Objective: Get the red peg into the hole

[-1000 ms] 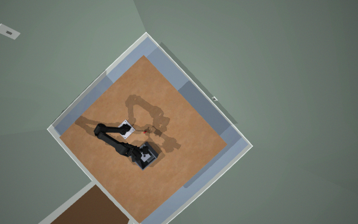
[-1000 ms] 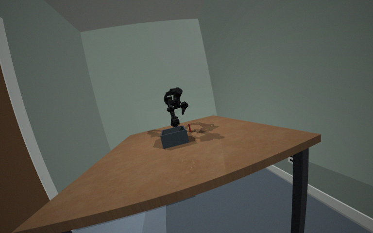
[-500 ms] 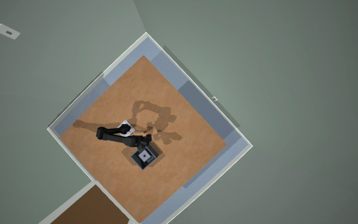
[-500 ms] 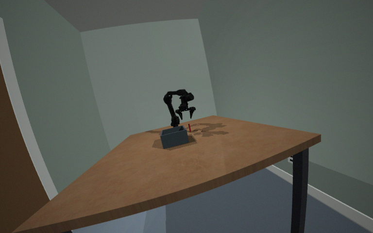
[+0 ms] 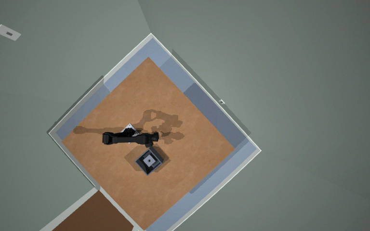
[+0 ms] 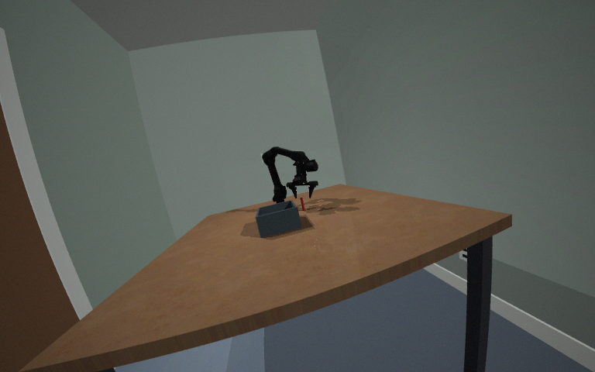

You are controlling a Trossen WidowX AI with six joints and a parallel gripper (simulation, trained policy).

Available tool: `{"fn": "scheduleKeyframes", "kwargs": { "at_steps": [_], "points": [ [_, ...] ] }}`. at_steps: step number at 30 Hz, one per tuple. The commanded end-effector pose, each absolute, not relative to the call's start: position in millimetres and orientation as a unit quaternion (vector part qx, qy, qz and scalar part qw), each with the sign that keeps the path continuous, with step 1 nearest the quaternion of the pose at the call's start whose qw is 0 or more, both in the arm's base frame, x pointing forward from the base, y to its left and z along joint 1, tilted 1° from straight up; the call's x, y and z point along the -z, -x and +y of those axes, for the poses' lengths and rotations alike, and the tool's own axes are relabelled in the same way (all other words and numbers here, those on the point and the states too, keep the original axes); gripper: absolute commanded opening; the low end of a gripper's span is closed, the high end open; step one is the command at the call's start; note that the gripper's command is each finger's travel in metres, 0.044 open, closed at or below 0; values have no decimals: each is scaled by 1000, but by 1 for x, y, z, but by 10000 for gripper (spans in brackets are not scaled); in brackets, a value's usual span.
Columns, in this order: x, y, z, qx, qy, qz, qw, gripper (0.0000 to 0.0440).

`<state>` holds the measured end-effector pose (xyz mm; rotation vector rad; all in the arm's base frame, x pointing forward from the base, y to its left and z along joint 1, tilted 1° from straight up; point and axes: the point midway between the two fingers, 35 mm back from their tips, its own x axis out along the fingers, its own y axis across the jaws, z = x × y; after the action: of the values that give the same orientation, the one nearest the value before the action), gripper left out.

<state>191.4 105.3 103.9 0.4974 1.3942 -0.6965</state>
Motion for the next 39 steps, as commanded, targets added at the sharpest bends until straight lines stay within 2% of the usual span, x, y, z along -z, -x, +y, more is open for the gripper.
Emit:
{"fn": "scheduleKeyframes", "kwargs": {
  "at_steps": [1, 7, 10, 26, 39],
  "points": [
    [-81, -190, 107, 316, -217, 616, 688, 440],
    [-56, -192, 106, 311, -211, 607, 700, 439],
    [-47, -191, 104, 310, -204, 608, 702, 413],
    [-27, -185, 96, 334, -183, 630, 677, 6],
    [-87, -207, 72, 343, -164, 579, 721, 0]
  ]
}}
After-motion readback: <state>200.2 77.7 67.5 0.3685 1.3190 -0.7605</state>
